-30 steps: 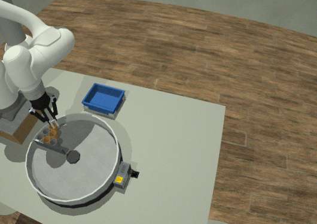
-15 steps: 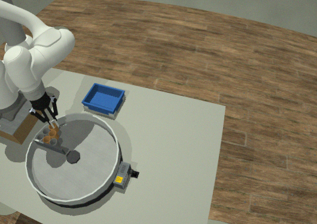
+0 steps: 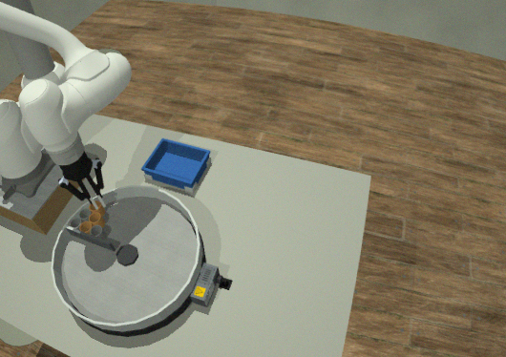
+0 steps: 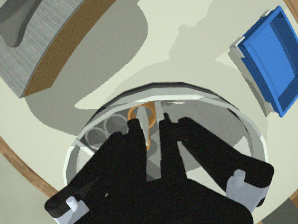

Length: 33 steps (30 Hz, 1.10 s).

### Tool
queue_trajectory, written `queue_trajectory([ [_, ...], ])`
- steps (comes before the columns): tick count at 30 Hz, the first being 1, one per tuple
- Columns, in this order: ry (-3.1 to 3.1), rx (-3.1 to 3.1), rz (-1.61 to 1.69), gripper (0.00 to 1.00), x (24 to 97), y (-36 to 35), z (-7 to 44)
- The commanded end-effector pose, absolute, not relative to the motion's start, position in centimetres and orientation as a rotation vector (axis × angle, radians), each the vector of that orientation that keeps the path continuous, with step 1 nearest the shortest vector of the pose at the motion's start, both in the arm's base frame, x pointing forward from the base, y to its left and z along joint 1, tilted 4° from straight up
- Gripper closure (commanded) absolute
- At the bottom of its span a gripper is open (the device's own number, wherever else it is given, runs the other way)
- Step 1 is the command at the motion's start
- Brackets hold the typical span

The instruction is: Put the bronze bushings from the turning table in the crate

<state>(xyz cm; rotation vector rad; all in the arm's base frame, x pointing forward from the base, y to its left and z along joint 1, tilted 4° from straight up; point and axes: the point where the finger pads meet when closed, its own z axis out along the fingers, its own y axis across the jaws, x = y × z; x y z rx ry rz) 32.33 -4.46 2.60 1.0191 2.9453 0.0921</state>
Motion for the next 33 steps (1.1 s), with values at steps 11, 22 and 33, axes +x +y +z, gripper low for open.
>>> queue_trajectory([
  [11, 2.946, 1.016, 0.097, 1.00, 32.30, -4.30, 2.42],
  [22, 2.946, 1.016, 0.097, 1.00, 32.30, -4.30, 2.42],
  [33, 2.946, 1.016, 0.097, 1.00, 32.30, -4.30, 2.42],
])
